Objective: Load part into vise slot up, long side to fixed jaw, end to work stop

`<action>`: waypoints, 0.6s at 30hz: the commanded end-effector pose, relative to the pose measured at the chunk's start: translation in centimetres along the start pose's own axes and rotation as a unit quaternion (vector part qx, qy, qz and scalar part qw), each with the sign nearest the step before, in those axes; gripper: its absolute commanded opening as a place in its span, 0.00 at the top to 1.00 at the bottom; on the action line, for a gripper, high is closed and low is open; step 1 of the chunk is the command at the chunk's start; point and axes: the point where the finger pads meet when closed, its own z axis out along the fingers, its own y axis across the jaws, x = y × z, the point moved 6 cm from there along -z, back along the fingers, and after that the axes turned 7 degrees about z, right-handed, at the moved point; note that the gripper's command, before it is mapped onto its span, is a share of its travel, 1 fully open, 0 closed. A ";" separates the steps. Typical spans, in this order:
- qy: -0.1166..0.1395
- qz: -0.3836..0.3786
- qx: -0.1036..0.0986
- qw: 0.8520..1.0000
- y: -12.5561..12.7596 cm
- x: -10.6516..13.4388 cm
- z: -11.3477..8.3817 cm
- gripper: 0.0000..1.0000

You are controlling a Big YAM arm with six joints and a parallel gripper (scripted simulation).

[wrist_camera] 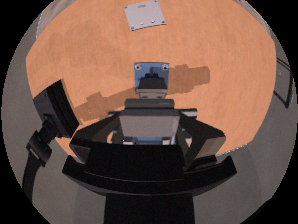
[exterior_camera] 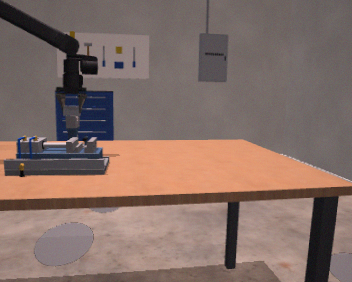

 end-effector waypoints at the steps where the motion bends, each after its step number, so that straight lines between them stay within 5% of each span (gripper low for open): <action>1: -0.016 0.002 0.031 0.999 -1.2 0.2 -2.4 1.00; 18: -0.021 0.001 0.027 0.999 -0.9 0.3 -1.9 1.00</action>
